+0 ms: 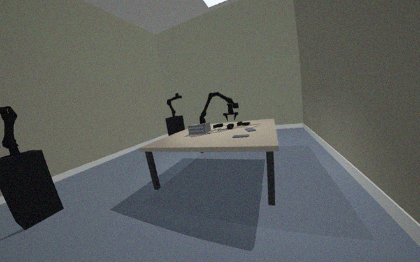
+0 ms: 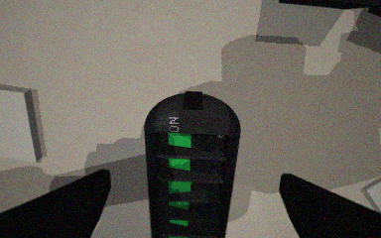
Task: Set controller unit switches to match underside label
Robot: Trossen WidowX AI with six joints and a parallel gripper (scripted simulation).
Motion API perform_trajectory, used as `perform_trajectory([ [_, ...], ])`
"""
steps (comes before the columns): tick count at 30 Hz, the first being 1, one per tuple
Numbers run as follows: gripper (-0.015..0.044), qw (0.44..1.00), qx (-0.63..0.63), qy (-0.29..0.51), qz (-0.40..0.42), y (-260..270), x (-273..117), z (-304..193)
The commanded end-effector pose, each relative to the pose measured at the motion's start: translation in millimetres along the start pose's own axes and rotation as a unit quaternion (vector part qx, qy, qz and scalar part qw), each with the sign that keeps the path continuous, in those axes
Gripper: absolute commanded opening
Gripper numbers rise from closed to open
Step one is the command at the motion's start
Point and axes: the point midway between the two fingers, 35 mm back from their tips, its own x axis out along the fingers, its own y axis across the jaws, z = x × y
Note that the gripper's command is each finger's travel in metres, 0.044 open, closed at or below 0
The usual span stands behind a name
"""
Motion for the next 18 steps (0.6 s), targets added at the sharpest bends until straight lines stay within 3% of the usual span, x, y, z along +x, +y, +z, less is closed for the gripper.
perform_trajectory([
  [1, 0.044, 1.0, 0.004, 0.005, -0.014, 3, -2, -1],
  [18, 0.044, 1.0, 0.003, 0.008, -0.015, 2, 23, 4],
])
